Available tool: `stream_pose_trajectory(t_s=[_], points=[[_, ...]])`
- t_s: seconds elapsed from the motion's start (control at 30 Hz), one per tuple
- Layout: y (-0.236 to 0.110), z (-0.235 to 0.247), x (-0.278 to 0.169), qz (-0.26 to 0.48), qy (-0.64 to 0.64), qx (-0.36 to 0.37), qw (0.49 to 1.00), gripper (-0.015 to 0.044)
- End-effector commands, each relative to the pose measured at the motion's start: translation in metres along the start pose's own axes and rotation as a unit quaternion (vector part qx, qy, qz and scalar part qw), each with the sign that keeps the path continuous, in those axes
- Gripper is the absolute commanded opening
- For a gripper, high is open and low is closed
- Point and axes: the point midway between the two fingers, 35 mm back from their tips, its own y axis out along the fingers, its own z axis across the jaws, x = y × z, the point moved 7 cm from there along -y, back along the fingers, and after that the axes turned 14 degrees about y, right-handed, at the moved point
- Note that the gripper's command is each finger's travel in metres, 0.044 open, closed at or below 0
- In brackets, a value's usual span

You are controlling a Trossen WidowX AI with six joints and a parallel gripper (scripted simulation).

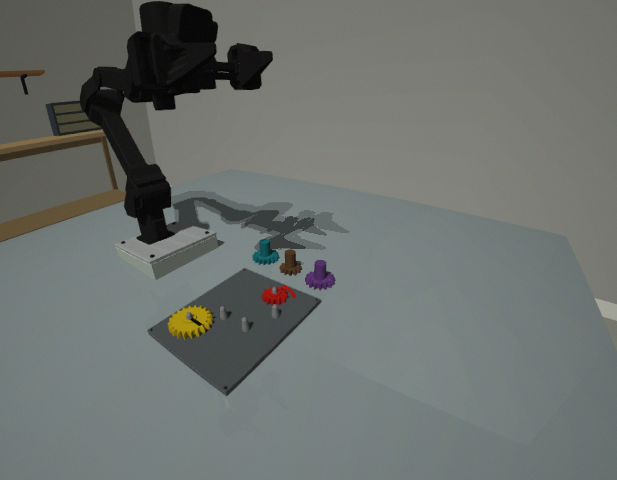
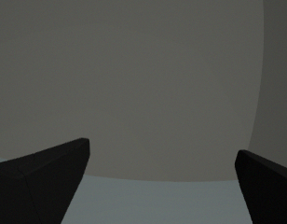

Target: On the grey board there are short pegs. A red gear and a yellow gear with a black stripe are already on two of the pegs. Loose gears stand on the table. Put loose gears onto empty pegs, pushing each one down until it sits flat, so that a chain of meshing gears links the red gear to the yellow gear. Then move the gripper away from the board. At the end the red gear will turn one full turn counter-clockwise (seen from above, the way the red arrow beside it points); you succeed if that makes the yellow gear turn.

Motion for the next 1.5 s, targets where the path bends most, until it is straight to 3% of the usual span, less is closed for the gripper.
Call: stream_pose_trajectory(t_s=[0.0, 0.17, 0.37, 0.8, 0.93, 1.47], points=[[0.002, 0.0, -0.001, 0.005, 0.001, 0.0, 1.0, 0.0426], [0.041, 0.012, -0.024, 0.147, 0.025, -0.009, 0.989, 0.044], [0.083, 0.03, -0.07, 0.337, 0.045, -0.038, 0.94, 0.044], [0.116, 0.063, -0.188, 0.67, 0.027, -0.161, 0.724, 0.044], [0.118, 0.068, -0.203, 0.703, 0.018, -0.182, 0.687, 0.044], [0.12, 0.064, -0.222, 0.703, 0.019, -0.182, 0.687, 0.044]])
